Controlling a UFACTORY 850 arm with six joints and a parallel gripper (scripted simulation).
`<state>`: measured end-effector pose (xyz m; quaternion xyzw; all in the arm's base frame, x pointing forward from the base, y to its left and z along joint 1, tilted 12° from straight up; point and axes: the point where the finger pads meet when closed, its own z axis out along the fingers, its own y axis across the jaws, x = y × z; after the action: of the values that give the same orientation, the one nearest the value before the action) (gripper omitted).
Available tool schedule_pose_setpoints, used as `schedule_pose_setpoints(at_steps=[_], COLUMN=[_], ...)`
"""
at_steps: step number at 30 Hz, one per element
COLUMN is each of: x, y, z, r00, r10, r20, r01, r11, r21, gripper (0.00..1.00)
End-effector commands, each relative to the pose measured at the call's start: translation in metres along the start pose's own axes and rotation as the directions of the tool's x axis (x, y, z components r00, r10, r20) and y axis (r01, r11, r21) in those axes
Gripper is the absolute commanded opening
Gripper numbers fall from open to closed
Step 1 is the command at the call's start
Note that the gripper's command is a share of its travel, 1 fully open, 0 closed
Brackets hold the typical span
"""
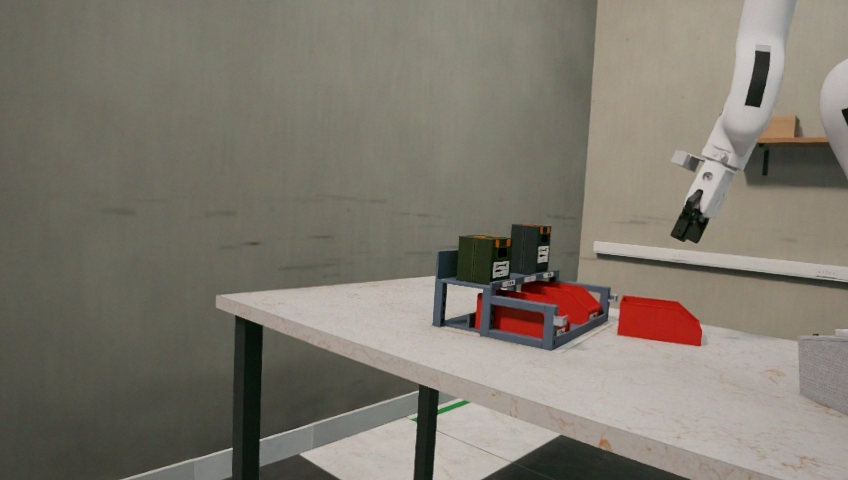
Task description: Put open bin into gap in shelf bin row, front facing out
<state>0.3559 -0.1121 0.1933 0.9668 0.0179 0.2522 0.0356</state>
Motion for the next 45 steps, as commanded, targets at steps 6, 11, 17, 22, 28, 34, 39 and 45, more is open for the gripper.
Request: schedule_pose_setpoints(at_steps=[6, 11, 17, 22, 28, 34, 39, 45], x=[0.001, 0.001, 0.001, 0.006, 0.014, 0.014, 0.013, 0.012], y=[0.000, 0.000, 0.000, -0.001, -0.002, -0.002, -0.002, -0.001], z=[0.000, 0.000, 0.000, -0.015, -0.037, -0.037, -0.034, -0.031], r00=[1.000, 1.000, 1.000, 0.995, 0.967, 0.967, 0.948, 0.894], r10=[0.000, 0.000, 0.000, -0.070, -0.172, -0.172, -0.219, -0.301], r20=[-0.001, -0.001, -0.001, 0.076, 0.190, 0.190, 0.231, 0.332], r01=[0.000, 0.000, 0.000, 0.070, 0.172, 0.172, 0.234, 0.300], r11=[1.000, 1.000, 1.000, 0.998, 0.985, 0.985, 0.972, 0.952], r21=[0.000, 0.000, 0.000, 0.004, 0.019, 0.019, -0.035, 0.056], gripper=[1.00, 1.00, 1.00, 1.00, 1.00, 1.00, 1.00, 1.00])
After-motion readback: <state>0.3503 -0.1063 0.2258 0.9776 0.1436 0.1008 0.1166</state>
